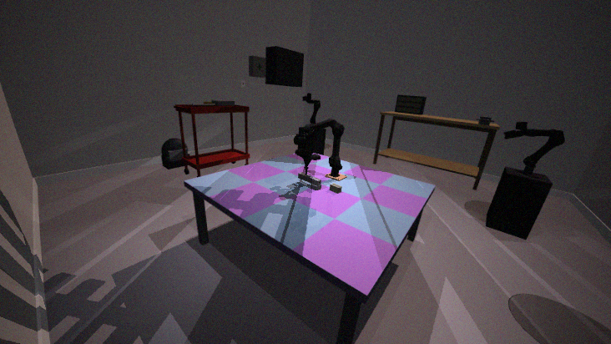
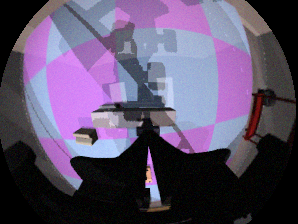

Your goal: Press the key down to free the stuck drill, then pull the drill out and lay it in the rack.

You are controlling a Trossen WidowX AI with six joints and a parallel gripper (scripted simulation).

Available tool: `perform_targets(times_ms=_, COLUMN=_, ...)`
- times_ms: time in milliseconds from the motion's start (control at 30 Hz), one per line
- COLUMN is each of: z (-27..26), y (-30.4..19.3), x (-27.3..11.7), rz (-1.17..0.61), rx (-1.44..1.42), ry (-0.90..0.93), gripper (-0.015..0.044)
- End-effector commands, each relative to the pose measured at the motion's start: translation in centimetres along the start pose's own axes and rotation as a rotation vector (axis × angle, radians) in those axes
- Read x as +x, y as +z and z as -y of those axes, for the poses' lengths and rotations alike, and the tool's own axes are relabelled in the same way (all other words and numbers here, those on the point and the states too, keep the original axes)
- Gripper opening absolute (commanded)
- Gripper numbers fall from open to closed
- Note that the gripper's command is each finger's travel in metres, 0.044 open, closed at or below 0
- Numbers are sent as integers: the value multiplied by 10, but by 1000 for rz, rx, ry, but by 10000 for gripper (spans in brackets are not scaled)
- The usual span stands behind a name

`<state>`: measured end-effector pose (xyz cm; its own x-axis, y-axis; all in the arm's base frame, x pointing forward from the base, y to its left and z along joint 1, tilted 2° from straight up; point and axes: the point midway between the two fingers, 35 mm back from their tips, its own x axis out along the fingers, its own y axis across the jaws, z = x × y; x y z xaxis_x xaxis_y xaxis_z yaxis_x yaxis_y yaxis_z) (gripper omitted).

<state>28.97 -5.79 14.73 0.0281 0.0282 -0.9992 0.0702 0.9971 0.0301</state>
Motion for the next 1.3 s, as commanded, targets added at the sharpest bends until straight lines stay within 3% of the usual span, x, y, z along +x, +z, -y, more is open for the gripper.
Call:
perform_targets(times_ms=0, z=1, y=-3, x=8, rz=-22, rx=-1, ry=2, gripper=0)
perform_targets(times_ms=1267, z=2, y=-9, x=21, rz=-22, rx=-1, ry=2, gripper=0)
